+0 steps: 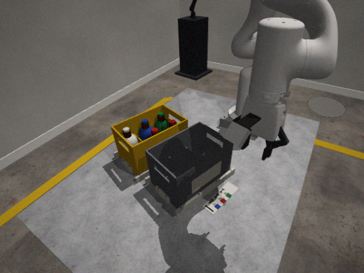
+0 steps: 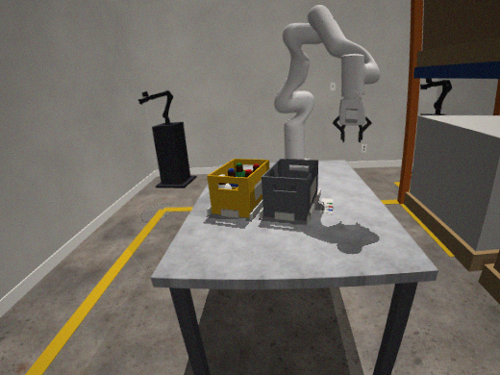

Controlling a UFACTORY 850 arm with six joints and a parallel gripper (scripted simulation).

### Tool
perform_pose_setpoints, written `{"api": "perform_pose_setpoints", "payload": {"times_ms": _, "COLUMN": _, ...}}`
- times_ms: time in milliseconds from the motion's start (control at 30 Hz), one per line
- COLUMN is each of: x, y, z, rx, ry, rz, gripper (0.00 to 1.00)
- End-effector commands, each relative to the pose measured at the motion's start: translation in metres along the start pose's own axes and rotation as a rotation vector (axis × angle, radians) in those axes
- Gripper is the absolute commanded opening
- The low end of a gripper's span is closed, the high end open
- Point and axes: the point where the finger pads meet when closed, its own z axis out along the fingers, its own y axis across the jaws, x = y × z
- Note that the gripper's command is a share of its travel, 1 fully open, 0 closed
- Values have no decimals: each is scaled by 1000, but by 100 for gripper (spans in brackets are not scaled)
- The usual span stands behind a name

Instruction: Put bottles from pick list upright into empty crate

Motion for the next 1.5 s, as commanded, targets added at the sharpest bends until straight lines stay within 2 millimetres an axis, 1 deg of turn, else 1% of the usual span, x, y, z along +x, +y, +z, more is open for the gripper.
{"api": "perform_pose_setpoints", "payload": {"times_ms": 0, "x": 15, "y": 9, "z": 5, "rx": 1, "ry": 1, "rz": 0, "gripper": 65}}
{"api": "perform_pose_setpoints", "payload": {"times_ms": 333, "x": 55, "y": 34, "z": 22, "rx": 1, "ry": 1, "rz": 0, "gripper": 65}}
{"api": "perform_pose_setpoints", "payload": {"times_ms": 400, "x": 55, "y": 34, "z": 22, "rx": 1, "ry": 1, "rz": 0, "gripper": 65}}
{"api": "perform_pose_setpoints", "payload": {"times_ms": 900, "x": 115, "y": 71, "z": 47, "rx": 1, "ry": 2, "rz": 0, "gripper": 65}}
{"api": "perform_pose_setpoints", "payload": {"times_ms": 967, "x": 115, "y": 71, "z": 47, "rx": 1, "ry": 2, "rz": 0, "gripper": 65}}
{"api": "perform_pose_setpoints", "payload": {"times_ms": 1100, "x": 131, "y": 81, "z": 54, "rx": 1, "ry": 2, "rz": 0, "gripper": 65}}
{"api": "perform_pose_setpoints", "payload": {"times_ms": 1467, "x": 132, "y": 81, "z": 54, "rx": 1, "ry": 2, "rz": 0, "gripper": 65}}
